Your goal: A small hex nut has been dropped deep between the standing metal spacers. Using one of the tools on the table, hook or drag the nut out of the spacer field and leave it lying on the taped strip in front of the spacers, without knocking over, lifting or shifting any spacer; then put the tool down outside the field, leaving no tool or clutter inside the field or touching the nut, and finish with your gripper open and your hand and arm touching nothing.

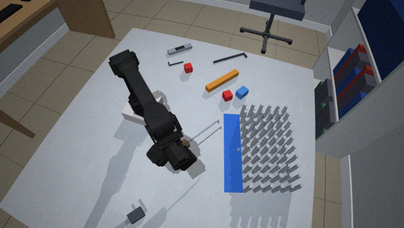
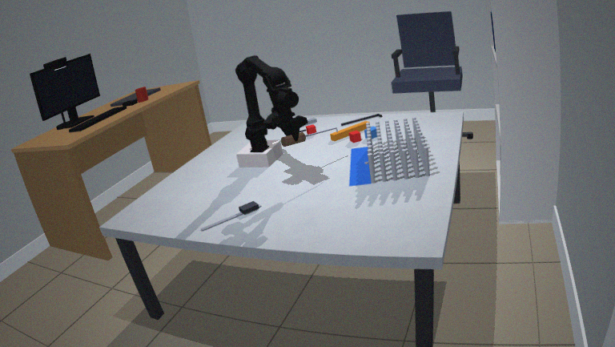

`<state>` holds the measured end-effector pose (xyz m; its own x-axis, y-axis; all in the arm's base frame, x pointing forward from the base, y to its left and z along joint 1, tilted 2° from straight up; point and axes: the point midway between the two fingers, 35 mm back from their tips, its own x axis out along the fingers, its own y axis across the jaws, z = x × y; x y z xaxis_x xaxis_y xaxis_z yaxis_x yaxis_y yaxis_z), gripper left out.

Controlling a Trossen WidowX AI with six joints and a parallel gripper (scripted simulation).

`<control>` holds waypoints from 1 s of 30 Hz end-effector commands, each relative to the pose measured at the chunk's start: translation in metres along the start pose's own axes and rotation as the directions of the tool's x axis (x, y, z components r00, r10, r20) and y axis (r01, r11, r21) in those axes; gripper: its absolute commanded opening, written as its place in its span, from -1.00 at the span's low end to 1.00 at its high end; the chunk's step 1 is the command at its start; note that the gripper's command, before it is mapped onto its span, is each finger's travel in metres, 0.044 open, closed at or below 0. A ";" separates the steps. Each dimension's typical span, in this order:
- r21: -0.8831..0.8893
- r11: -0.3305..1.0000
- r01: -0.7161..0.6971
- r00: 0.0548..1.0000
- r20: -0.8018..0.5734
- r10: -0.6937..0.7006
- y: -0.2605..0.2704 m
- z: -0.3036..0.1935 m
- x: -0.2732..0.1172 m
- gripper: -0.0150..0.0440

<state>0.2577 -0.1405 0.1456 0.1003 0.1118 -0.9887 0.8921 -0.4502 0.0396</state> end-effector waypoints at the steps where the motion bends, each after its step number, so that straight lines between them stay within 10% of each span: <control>1: -0.111 0.994 -0.001 1.000 0.030 0.004 0.006 0.007 -0.004 -0.49; 30: -0.834 0.484 0.264 0.957 0.289 -0.022 0.044 0.069 -0.026 -0.49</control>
<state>0.2638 -0.2177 0.1605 -0.0410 -0.1182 -0.9921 0.8674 0.4887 -0.0941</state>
